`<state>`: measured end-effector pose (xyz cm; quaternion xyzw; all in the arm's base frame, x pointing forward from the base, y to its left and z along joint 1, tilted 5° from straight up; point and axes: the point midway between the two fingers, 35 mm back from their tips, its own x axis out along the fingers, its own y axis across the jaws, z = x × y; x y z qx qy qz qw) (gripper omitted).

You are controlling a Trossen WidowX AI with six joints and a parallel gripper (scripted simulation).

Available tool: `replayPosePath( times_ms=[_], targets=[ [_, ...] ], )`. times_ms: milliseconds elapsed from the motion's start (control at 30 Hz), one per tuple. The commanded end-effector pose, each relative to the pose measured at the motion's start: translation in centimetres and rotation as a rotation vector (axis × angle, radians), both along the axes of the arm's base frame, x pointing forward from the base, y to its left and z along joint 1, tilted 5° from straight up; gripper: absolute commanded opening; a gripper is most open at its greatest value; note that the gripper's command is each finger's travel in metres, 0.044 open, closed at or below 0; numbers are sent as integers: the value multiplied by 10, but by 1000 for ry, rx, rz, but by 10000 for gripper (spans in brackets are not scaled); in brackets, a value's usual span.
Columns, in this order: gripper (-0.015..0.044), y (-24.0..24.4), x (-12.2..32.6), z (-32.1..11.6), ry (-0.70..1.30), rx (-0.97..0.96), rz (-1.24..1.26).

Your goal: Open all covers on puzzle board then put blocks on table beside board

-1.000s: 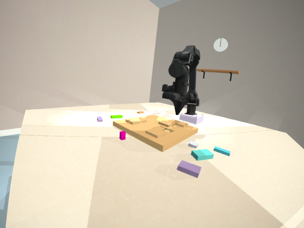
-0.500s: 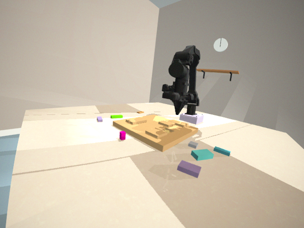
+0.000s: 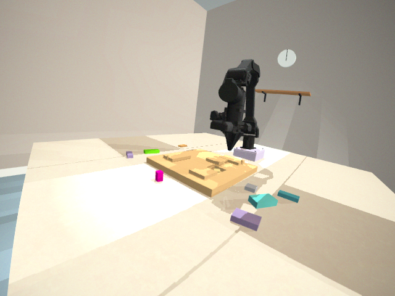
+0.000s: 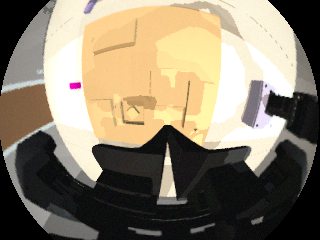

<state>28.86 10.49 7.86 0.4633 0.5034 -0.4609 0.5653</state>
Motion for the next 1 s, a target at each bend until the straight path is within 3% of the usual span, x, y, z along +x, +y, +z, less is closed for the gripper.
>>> replayPosePath(
  times_ms=[0, 967],
  targets=[
    [0, -1, 0, -7, 7, -6, -2],
    [0, -3, 2, -35, 7, -6, -2]
  ],
)
